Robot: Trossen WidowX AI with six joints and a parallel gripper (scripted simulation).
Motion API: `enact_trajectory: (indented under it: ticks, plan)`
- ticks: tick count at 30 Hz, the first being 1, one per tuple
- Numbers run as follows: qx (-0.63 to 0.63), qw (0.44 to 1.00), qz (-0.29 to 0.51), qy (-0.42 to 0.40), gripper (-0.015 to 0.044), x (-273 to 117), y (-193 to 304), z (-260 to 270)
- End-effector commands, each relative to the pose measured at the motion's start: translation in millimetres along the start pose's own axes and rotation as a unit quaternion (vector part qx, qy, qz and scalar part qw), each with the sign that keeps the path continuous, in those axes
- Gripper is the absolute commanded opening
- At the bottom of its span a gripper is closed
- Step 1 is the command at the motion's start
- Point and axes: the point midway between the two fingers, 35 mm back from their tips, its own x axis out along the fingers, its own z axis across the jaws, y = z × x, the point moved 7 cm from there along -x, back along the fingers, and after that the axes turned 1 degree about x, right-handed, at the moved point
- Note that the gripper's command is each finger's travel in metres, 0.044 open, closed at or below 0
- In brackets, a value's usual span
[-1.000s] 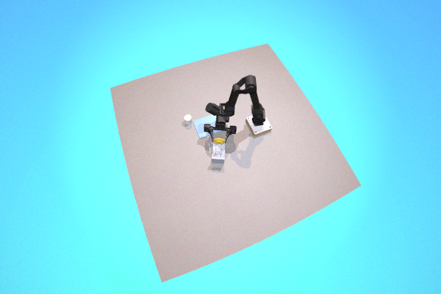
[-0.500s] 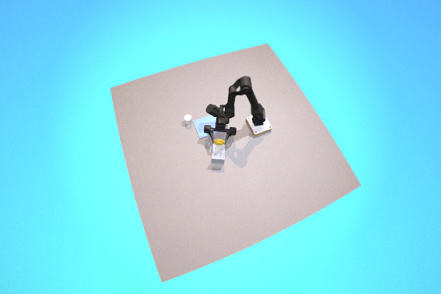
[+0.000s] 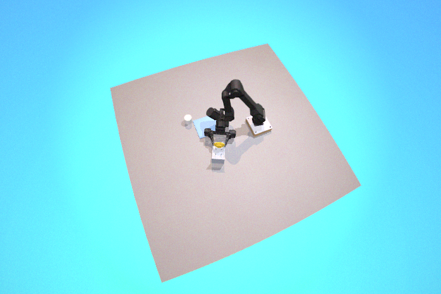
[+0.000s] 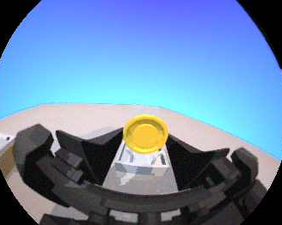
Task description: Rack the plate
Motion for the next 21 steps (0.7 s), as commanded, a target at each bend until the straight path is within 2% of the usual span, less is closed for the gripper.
enact_trajectory:
  ticks: [1, 11, 21]
  plan:
    - [-0.002, 1.000, 0.000, 0.000, 0.0000, 0.0, -0.3, -0.2]
    - [-0.001, 1.000, 0.000, 0.000, 0.0000, 0.1, -1.2, -0.1]
    - [-0.003, 1.000, 0.000, 0.000, 0.0263, 0.0, -1.0, -0.3]
